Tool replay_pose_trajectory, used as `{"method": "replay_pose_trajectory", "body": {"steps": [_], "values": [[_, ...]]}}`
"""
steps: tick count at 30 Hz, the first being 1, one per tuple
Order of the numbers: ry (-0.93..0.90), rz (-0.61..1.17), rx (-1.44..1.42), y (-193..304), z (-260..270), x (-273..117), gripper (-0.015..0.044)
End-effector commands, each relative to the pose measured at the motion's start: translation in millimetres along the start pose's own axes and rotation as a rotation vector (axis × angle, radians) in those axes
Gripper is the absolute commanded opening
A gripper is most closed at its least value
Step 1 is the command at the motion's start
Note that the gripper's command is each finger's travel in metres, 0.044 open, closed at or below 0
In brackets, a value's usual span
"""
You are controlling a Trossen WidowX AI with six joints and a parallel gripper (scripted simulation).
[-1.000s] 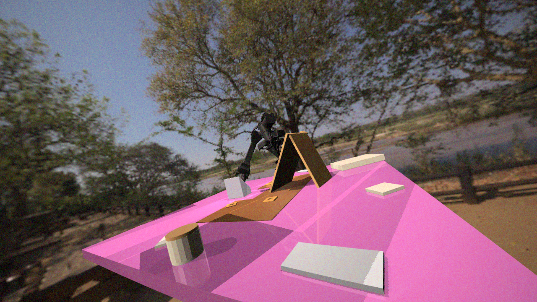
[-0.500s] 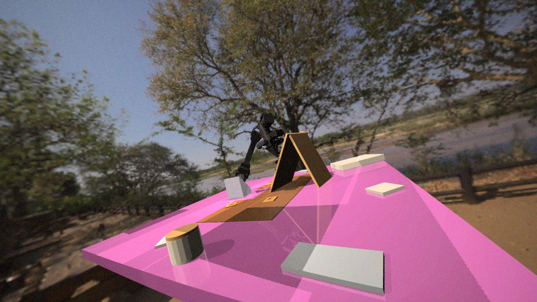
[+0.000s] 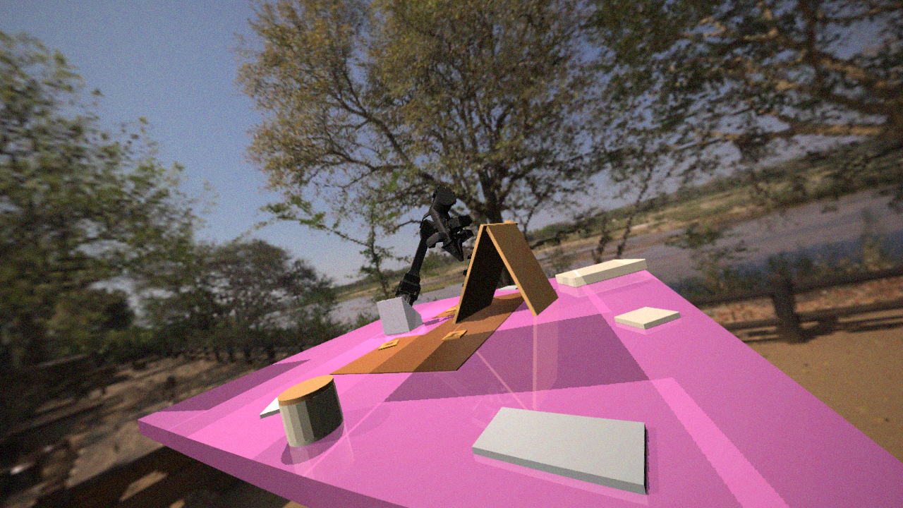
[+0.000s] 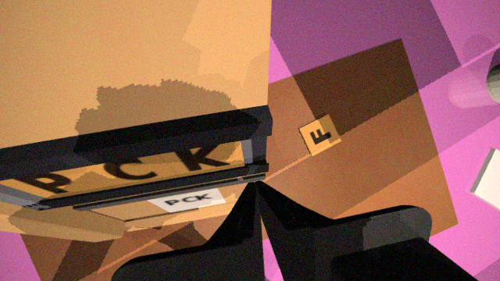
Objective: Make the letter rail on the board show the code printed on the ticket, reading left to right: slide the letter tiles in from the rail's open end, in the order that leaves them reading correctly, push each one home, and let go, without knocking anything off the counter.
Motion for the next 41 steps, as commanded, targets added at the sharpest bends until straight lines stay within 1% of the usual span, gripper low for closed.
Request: {"method": "replay_pose_trajectory", "body": {"steps": [1, 3, 10, 17, 19, 21, 41], "values": [[0.002, -0.007, 0.001, 0.4, 1.1, -1.6, 0.0026], [0.015, -0.059, 0.007, 3.7, 9.5, -13.8, 0.0079], [0.076, -0.332, 0.028, 31.6, 57.1, -68.4, 0.0263], [0.119, -0.587, 0.021, 70.2, 104.5, -100.5, 0.044], [0.127, -0.649, 0.014, 81.0, 116.3, -105.0, 0.044], [0.131, -0.67, 0.011, 84.9, 120.4, -106.2, 0.044], [0.131, -0.67, 0.011, 84.9, 120.4, -106.2, 0.044]]}}
Point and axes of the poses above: the point midway between the two fingers, 35 mm back from their tips, its own x axis out along the fingers, its own z axis across the jaws, y = z × x, the point moved 5 cm from there along -x, back along the fingers, and after that the axes turned 11 degrees about -x, right-handed, at the moved point
